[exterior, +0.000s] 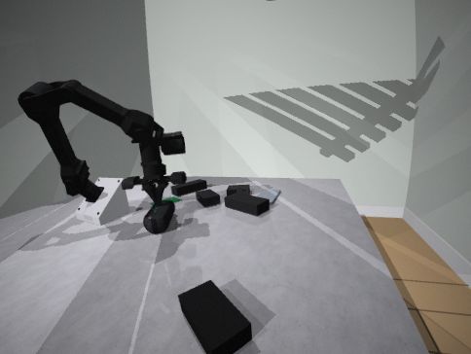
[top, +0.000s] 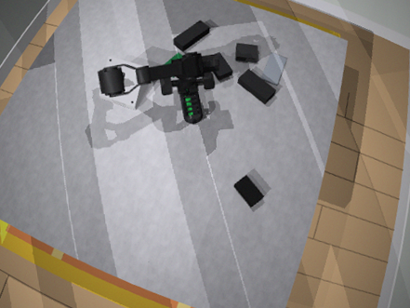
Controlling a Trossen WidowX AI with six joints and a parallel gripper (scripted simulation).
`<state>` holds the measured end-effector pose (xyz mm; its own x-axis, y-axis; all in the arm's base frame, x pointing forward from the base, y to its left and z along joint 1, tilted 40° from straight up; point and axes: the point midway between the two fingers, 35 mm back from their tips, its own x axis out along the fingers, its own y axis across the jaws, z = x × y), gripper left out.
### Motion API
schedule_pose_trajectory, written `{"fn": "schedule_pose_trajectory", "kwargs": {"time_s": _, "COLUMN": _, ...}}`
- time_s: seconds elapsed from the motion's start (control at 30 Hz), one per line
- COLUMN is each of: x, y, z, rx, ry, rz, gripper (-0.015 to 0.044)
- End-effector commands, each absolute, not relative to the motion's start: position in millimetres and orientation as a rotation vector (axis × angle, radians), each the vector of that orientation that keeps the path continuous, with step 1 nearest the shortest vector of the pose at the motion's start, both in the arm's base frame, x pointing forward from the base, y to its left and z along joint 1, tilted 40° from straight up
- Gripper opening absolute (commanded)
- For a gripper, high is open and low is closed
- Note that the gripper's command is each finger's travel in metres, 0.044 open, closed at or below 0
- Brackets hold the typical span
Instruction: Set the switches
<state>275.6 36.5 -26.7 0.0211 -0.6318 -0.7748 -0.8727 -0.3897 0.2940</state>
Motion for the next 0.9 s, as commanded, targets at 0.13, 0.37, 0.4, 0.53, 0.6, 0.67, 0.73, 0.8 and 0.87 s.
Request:
{"fn": "schedule_pose_trajectory", "kwargs": {"time_s": 0.13, "x": 274, "y": 34, "z": -29, "rx": -2.04, "ry": 1.56, "rz": 1.312, "gripper": 0.0}}
{"fn": "schedule_pose_trajectory", "kwargs": {"time_s": 0.37, "x": 274, "y": 34, "z": -29, "rx": -2.04, "ry": 1.56, "rz": 1.312, "gripper": 0.0}}
{"fn": "schedule_pose_trajectory", "kwargs": {"time_s": 0.4, "x": 274, "y": 37, "z": -27, "rx": -2.035, "ry": 1.559, "rz": 1.308, "gripper": 0.0}}
{"fn": "schedule_pose_trajectory", "kwargs": {"time_s": 0.53, "x": 274, "y": 62, "z": 4, "rx": -2.039, "ry": 1.558, "rz": 1.313, "gripper": 0.0}}
{"fn": "schedule_pose_trajectory", "kwargs": {"time_s": 0.6, "x": 273, "y": 63, "z": 6, "rx": -2.039, "ry": 1.558, "rz": 1.314, "gripper": 0.0}}
{"fn": "schedule_pose_trajectory", "kwargs": {"time_s": 0.67, "x": 273, "y": 63, "z": 6, "rx": -2.039, "ry": 1.558, "rz": 1.314, "gripper": 0.0}}
{"fn": "schedule_pose_trajectory", "kwargs": {"time_s": 0.73, "x": 275, "y": 62, "z": 7, "rx": -2.039, "ry": 1.558, "rz": 1.314, "gripper": 0.0}}
{"fn": "schedule_pose_trajectory", "kwargs": {"time_s": 0.8, "x": 284, "y": 50, "z": 17, "rx": -2.039, "ry": 1.558, "rz": 1.313, "gripper": 0.0}}
{"fn": "schedule_pose_trajectory", "kwargs": {"time_s": 0.87, "x": 292, "y": 38, "z": 27, "rx": -2.04, "ry": 1.56, "rz": 1.312, "gripper": 0.0}}
